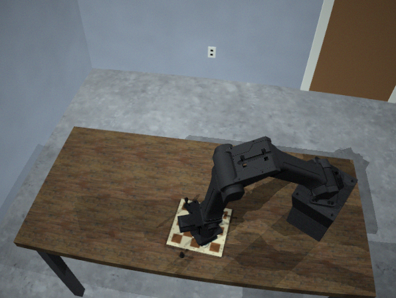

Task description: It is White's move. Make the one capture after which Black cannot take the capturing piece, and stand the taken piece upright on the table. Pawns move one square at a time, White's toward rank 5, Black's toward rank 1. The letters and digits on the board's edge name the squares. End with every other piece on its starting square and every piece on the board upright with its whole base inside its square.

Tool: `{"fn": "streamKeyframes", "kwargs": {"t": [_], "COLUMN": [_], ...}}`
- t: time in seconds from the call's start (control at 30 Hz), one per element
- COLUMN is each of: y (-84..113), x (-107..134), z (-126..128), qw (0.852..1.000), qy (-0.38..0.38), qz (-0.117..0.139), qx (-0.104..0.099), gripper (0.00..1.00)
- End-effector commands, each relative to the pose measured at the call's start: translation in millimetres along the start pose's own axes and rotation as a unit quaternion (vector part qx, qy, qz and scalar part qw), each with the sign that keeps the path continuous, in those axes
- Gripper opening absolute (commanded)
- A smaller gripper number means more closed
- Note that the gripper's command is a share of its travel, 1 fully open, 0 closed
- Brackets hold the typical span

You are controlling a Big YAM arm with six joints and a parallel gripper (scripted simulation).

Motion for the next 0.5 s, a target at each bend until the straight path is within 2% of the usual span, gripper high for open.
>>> {"fn": "streamKeyframes", "kwargs": {"t": [0.0,0.27,0.4,0.47], "y": [0.8,-3.9,-1.2,-2.8], "x": [3.9,5.2,4.3,3.9], "z": [-0.5,-1.3,5.3,3.6], "qw": [1.0,1.0,1.0,1.0], "qy": [0.009,0.008,0.009,0.007], "qz": [-0.002,0.0,-0.003,-0.002], "qx": [-0.003,0.0,-0.008,-0.006], "gripper": [0.0,0.0,0.0,0.0]}}
Point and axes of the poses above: the point where the finger pads meet when closed, its own y axis back along the fingers, its own z axis across the jaws, x = y × z, the point moved 8 cm from there along y, back along the fingers
